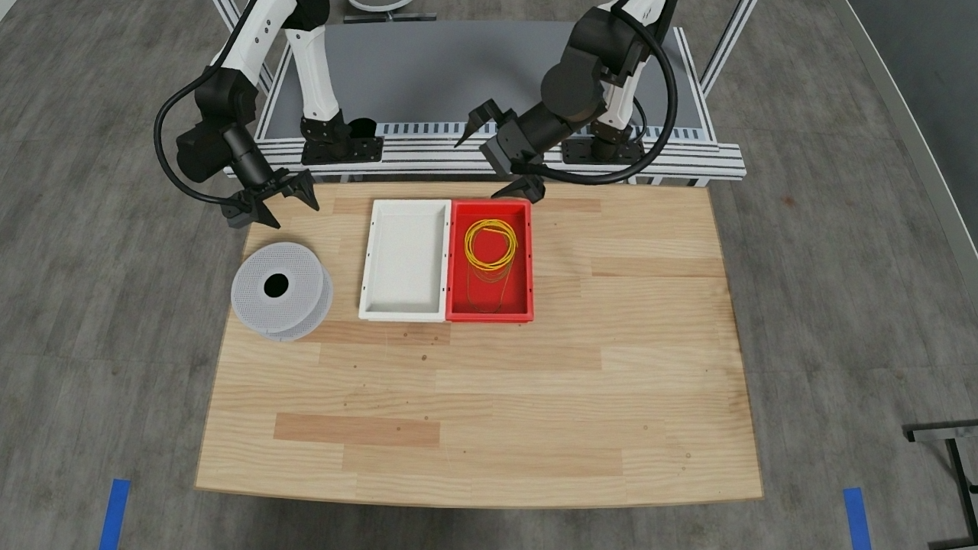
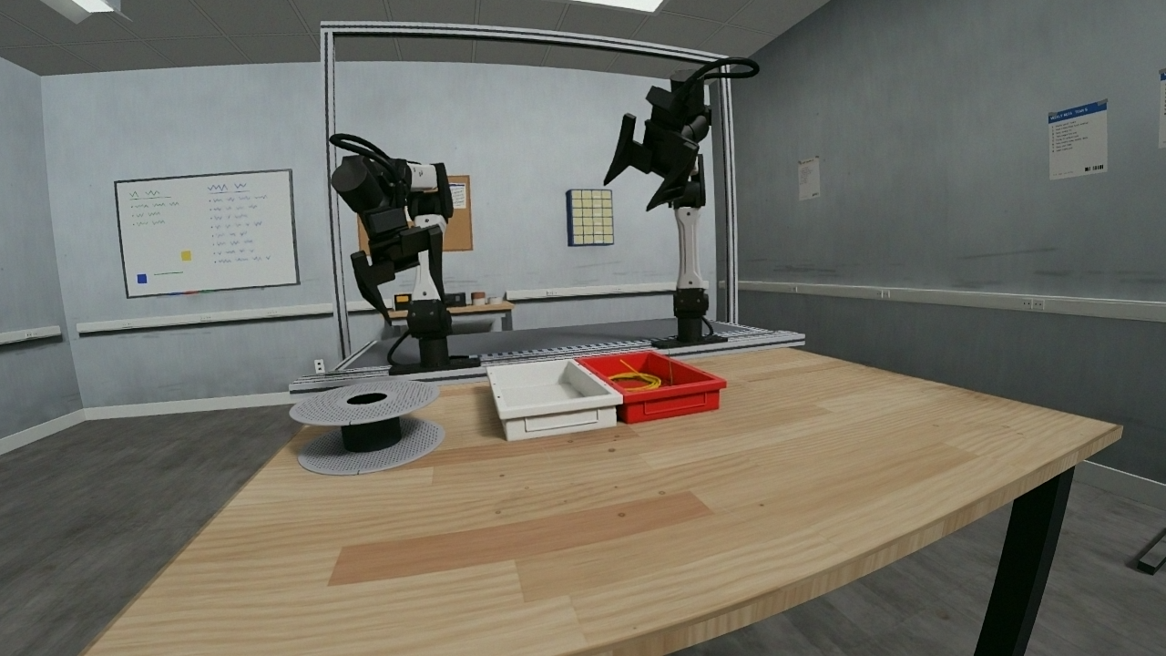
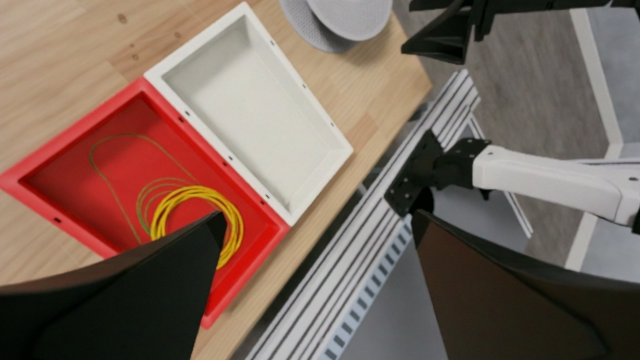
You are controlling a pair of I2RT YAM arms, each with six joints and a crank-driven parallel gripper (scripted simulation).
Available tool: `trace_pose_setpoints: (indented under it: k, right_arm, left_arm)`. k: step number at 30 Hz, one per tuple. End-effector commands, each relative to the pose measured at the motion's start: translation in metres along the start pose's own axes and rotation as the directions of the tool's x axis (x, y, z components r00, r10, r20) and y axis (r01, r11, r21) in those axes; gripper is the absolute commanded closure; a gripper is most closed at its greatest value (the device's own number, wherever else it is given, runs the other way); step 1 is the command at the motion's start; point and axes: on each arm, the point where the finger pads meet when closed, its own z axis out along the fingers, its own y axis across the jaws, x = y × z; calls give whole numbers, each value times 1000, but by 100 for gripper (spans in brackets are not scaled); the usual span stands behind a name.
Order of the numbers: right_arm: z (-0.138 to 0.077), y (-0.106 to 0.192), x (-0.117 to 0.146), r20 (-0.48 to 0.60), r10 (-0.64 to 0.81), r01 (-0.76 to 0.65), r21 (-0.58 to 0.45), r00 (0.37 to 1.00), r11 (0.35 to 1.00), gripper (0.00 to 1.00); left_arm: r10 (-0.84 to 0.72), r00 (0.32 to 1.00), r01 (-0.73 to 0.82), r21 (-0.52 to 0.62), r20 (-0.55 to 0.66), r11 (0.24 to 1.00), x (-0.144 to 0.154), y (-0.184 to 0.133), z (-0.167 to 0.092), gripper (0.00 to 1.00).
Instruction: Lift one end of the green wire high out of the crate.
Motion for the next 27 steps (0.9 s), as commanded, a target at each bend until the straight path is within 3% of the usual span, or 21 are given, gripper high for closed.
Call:
trace_pose_setpoints:
  k: [1,20,27]
  right_arm:
    - [-2,1,-4,12,-11,11,1,1000,1000,0]
    - [0,1,0,0,-2,2,-1,1000,1000,0]
    - [5,15,-1,-14,-47,46,-33,999,998,0]
  left_arm:
    - [10,1000,-10,4,14,1000,-3,-2,-3,0]
    - [-3,1000,3,-3,3,1000,-1,2,-1,0]
    - [-60,996,65,-69,68,996,-18,39,-21,0]
